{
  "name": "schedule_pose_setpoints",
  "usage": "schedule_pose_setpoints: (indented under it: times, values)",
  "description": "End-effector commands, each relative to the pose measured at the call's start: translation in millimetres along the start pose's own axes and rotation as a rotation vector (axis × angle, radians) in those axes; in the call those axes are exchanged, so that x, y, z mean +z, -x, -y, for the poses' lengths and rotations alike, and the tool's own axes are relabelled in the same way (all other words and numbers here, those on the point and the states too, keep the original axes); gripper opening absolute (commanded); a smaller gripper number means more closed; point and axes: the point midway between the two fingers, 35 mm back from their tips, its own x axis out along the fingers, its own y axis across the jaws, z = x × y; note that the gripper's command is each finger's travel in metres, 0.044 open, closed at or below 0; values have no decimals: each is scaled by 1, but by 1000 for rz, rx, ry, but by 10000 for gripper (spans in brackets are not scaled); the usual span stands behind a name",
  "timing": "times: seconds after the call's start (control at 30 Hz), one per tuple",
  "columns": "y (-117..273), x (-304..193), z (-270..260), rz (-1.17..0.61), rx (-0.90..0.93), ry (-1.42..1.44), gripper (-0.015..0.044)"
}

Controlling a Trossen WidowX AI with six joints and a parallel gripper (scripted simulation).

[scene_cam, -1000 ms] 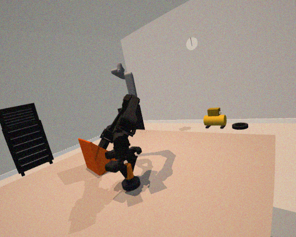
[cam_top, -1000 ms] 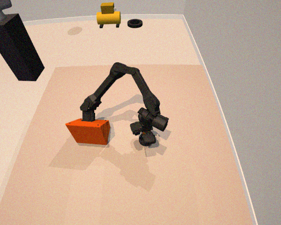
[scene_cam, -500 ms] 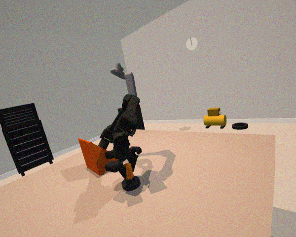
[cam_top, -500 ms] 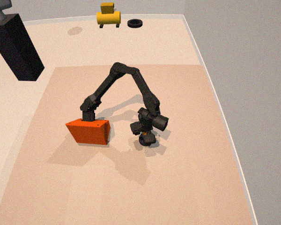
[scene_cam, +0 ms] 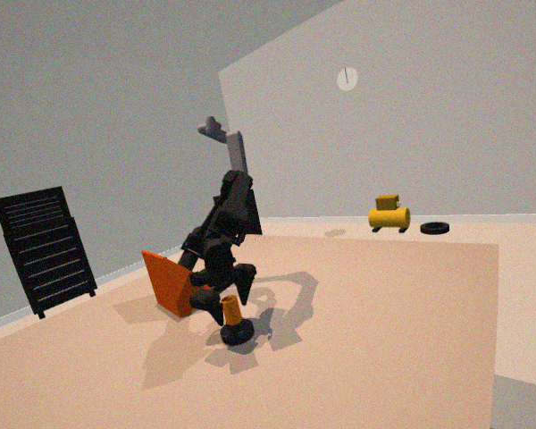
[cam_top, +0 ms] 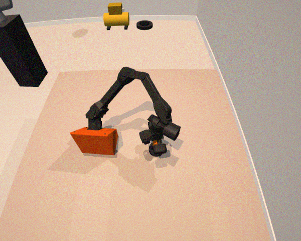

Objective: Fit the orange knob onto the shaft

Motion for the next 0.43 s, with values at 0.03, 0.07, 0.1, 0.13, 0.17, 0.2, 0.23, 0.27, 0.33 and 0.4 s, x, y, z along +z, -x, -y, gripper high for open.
schedule_pose_setpoints:
  times: [0.03,0.07,0.1,0.13,0.17,0.2,0.23,0.27,0.33,0.4]
  values:
    - [52,-3,-4,-6,12,5,440]
    - [68,-2,-4,-6,12,4,440]
    - [81,0,-3,-6,11,4,440]
    - [89,1,-2,-6,10,4,440]
    - [92,1,-2,-6,10,4,440]
    - [92,1,-2,-6,10,4,440]
    - [92,0,-3,-6,10,5,440]
    - [92,-1,-4,-6,10,5,440]
    - [92,-2,-5,-6,10,5,440]
    - [92,-2,-5,-6,10,5,440]
